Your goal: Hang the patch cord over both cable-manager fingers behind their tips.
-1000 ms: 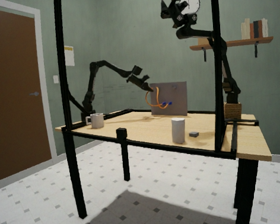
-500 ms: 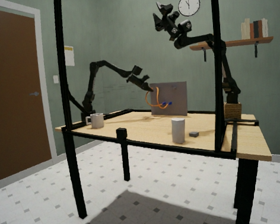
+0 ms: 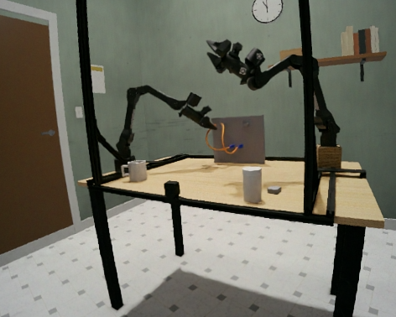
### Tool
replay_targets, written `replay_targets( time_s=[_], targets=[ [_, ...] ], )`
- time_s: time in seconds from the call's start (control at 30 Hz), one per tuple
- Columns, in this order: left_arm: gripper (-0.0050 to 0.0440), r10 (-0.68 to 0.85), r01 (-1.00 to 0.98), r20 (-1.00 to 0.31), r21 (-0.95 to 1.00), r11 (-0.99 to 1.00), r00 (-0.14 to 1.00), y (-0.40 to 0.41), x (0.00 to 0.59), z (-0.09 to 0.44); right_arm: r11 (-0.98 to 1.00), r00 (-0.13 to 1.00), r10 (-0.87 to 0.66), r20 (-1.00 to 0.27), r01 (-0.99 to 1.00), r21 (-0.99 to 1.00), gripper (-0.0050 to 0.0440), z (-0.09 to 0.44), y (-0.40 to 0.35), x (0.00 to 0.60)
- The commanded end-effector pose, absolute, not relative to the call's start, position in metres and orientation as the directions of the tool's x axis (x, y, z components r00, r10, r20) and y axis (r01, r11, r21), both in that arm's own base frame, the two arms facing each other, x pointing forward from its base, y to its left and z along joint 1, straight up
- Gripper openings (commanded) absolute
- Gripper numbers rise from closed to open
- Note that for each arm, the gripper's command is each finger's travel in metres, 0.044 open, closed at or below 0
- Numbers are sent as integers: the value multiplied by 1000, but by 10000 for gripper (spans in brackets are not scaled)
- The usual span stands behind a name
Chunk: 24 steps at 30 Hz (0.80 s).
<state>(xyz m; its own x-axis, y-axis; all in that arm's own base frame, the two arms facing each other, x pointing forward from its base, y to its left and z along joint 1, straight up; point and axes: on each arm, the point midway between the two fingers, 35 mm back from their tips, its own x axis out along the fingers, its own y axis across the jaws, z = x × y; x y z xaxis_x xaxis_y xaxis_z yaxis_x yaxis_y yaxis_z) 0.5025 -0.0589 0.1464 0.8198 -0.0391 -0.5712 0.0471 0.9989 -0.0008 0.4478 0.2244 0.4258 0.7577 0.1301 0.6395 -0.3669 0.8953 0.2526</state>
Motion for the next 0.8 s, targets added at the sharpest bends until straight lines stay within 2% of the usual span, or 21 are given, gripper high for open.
replay_targets(
  time_s=[0.0,0.2,0.27,0.33,0.77],
  targets=[
    [25,-40,47,-551,-2,999,834,-58,504,157,913,800,143,582,-333,234,440,396,211,450],
    [25,-40,47,-551,-2,999,834,-58,504,157,939,871,151,467,-274,207,440,340,195,459],
    [25,-40,47,-551,-2,999,834,-58,504,157,939,871,151,467,-274,207,440,340,195,459],
    [25,-40,47,-551,-2,999,834,-58,504,157,951,905,150,397,-242,191,440,308,184,460],
    [25,-40,47,-551,-2,999,834,-58,504,157,984,982,120,144,-136,112,440,200,144,451]
  ],
)
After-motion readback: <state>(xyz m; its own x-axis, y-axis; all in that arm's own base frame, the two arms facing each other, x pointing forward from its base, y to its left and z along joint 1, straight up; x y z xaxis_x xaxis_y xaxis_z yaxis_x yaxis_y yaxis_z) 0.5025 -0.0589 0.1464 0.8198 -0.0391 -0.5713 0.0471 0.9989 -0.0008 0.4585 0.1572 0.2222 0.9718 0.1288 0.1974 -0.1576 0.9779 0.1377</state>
